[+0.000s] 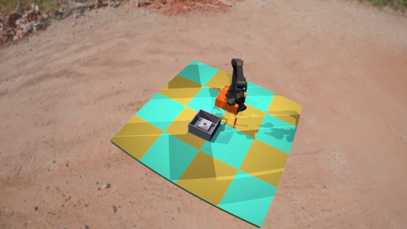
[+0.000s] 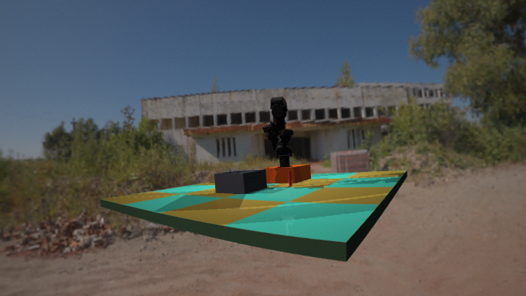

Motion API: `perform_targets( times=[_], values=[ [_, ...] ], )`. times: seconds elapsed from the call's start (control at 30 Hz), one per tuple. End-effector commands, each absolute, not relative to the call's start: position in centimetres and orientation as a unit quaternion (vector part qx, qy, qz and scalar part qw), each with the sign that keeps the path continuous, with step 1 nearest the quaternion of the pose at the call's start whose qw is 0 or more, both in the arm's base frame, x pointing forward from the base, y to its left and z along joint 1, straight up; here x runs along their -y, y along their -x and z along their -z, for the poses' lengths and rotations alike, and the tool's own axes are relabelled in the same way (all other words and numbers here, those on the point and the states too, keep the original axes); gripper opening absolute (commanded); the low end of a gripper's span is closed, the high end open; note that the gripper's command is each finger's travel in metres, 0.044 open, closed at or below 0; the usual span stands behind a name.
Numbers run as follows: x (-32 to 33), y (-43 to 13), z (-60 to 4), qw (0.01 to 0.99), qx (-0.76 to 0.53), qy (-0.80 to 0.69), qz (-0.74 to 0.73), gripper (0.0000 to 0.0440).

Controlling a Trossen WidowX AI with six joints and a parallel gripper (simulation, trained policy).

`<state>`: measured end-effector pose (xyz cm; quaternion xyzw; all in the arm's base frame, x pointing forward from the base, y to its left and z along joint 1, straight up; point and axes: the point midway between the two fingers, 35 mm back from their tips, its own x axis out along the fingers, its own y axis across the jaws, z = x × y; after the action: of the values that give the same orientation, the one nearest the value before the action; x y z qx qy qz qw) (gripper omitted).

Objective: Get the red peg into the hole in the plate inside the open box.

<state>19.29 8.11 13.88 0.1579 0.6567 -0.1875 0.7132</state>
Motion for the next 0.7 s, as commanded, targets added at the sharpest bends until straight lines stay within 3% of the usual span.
perform_targets(
  times=[0.0,0.67],
  values=[
    [-8.2,-17.5,-12.4,0.675,-0.680,-0.151,0.243,0.0440],
    [-9.9,-15.4,-5.8,0.613,-0.703,-0.122,0.340,0.0440]
  ],
)
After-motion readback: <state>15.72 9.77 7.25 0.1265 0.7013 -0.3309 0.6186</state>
